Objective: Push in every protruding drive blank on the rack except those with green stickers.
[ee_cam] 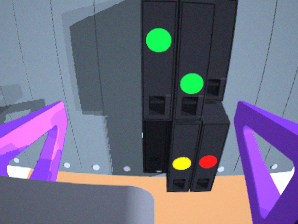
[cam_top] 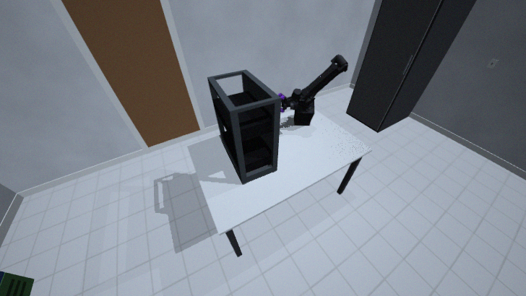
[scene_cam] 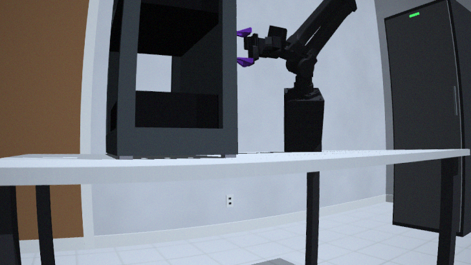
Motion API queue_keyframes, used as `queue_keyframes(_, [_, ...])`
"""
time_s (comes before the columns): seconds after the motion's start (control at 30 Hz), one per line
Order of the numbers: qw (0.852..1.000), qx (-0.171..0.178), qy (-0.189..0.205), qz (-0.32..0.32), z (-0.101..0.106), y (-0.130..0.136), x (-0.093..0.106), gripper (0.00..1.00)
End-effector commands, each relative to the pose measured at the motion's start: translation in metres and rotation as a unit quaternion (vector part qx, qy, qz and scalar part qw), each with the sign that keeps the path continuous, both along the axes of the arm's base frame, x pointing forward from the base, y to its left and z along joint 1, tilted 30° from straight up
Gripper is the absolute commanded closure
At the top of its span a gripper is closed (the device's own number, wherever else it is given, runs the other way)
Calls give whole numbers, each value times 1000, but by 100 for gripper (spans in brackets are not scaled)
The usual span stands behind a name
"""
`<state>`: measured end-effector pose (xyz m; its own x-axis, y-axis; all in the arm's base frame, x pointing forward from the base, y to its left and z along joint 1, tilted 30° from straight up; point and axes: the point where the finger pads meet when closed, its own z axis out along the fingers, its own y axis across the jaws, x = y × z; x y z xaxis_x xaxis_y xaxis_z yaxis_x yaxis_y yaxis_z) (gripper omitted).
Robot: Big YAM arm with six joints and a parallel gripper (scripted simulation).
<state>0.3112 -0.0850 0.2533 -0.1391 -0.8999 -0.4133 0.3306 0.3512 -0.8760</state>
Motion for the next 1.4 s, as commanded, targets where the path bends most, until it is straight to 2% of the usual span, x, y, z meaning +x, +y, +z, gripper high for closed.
queue_keyframes(0.0, [1000, 8, -10, -5, 2, -6, -3, 0])
queue_keyframes(0.07, [1000, 6, -18, -7, 10, -8, 0, 0])
queue_keyframes(0.17, [1000, 9, -11, -11, 1, -9, -4, 0])
queue_keyframes(0.87, [1000, 9, -9, -7, 3, -7, -3, 0])
queue_keyframes(0.97, [1000, 2, -13, -4, 13, -2, -2, 0])
queue_keyframes(1.07, [1000, -4, -26, -5, 35, 3, -2, 0])
queue_keyframes(1.37, [1000, -3, -29, -5, 51, 14, -10, 0])
